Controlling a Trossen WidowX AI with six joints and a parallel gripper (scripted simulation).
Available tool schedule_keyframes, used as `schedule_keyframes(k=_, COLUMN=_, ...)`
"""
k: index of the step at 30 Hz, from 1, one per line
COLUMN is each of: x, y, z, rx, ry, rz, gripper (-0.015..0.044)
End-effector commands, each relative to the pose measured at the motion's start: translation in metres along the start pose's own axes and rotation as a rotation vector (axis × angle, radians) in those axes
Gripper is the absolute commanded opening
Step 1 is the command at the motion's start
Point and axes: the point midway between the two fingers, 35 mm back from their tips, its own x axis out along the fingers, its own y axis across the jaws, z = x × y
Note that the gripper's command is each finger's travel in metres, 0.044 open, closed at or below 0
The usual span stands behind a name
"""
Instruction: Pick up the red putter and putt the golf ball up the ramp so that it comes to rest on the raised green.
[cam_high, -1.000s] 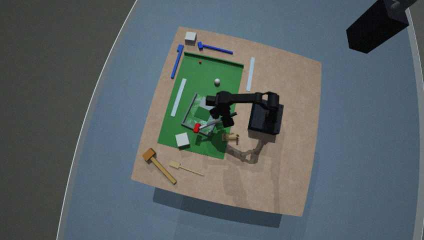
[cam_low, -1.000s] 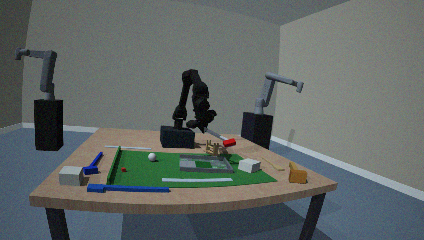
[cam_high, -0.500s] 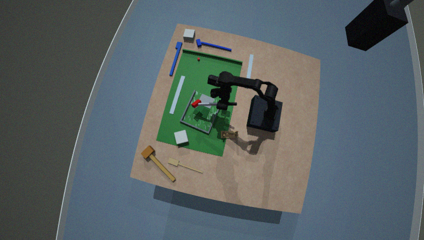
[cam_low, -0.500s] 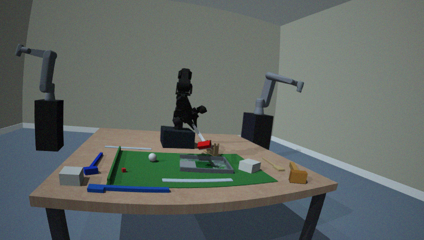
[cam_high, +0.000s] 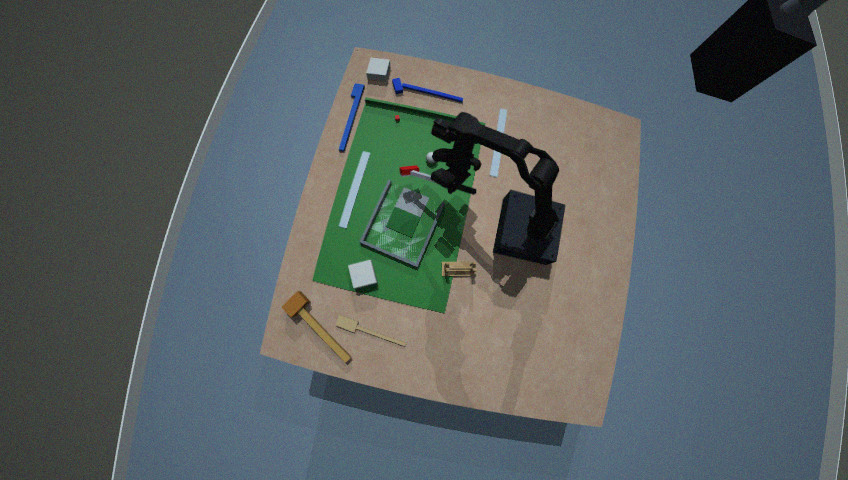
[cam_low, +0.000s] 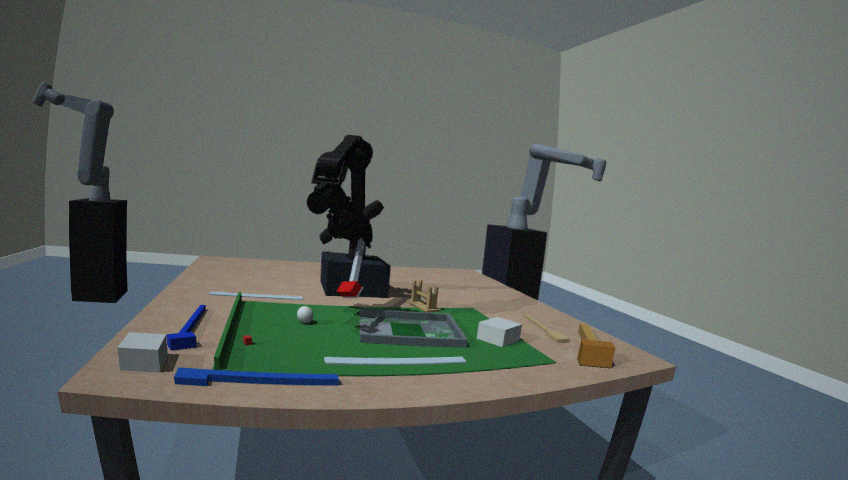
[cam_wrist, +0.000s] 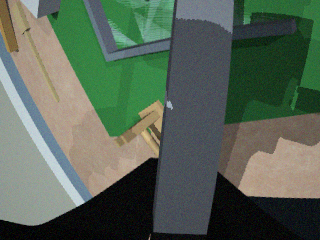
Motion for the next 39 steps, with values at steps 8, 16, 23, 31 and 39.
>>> schedule_keyframes(k=8, x=-0.044, y=-0.029, z=0.009, rx=0.32, ry=-0.052, rz=0.139, gripper=0.0)
schedule_keyframes(k=16, x=-0.07, y=-0.05, z=0.011, rx=0.519, ry=-0.074, rz=0.232, gripper=0.0)
schedule_keyframes(k=23, x=-0.064, y=-0.065, z=0.018, rx=0.519, ry=-0.074, rz=0.23, gripper=0.0)
schedule_keyframes(k=31, x=-0.052, y=-0.089, z=0.028, rx=0.519, ry=-0.075, rz=0.229, gripper=0.0)
schedule_keyframes(k=39, x=-0.049, y=-0.097, z=0.032, rx=0.519, ry=-0.075, rz=0.229, gripper=0.0)
